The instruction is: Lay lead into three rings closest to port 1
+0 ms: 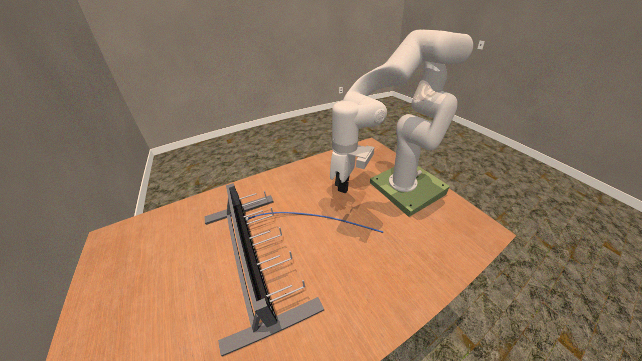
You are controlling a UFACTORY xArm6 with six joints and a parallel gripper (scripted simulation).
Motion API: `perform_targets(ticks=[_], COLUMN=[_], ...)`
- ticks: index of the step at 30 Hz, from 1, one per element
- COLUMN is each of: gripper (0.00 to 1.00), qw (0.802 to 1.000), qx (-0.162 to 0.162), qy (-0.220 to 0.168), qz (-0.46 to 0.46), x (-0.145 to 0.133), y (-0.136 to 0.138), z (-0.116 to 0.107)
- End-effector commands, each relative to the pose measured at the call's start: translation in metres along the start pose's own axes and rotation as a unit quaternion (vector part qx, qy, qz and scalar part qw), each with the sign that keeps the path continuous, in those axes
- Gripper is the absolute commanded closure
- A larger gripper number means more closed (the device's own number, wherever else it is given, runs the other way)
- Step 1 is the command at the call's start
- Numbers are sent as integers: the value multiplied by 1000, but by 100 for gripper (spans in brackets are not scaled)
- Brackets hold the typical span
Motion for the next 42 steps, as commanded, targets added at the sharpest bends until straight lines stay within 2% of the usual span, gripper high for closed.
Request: perform_targets(ticks=[1, 10, 11, 42], gripper=[100, 100, 67, 67], qw=[1000, 997, 997, 997], qx=[-2, -2, -2, -2], qy=[-1, 0, 0, 0], qz=[-6, -72, -72, -72], x=[0, 9, 9, 9], y=[1, 6, 6, 6], z=[-1, -1, -1, -1])
Point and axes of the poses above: the point where the finger pads meet when closed, its own z axis out along the fingers, its own y axis across the jaws, x = y × z, the point moved 7 cm from there along -z, back along the fingers, and after that the axes turned 8 degrees about z, right-handed, at the moved point
